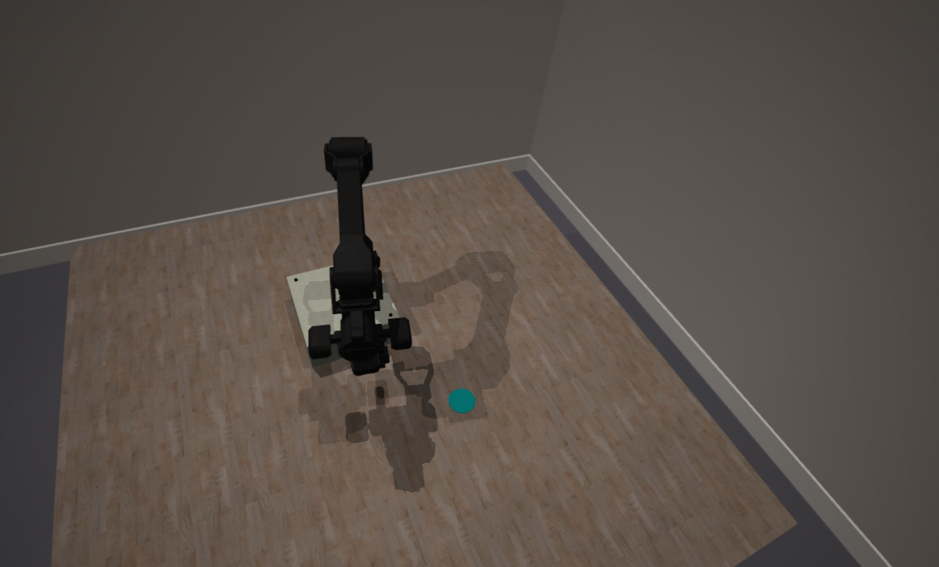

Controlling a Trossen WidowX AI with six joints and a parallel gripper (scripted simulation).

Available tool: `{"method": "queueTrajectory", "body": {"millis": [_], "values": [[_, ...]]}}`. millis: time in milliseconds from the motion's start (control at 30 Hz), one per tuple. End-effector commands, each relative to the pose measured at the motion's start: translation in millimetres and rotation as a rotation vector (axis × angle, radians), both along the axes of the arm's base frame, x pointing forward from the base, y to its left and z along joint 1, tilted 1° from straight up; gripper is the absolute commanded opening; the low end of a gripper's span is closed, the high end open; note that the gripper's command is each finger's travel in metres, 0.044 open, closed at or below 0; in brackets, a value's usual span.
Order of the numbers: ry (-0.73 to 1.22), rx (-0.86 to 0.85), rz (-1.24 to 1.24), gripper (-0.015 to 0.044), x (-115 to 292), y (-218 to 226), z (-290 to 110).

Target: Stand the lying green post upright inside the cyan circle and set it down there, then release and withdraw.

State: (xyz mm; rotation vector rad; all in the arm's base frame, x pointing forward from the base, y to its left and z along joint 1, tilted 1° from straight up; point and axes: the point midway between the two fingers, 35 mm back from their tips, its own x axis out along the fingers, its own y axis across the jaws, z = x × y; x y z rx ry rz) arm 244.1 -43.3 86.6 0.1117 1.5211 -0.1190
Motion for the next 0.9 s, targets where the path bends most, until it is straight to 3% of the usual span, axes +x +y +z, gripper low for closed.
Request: {"method": "queueTrajectory", "body": {"millis": [0, 867], "values": [[0.003, -0.003, 0.07, 0.0023, 6.9, 6.5, 2.5], [0.003, -0.021, 0.565, 0.0023, 48.2, 64.6, 14.7]]}}
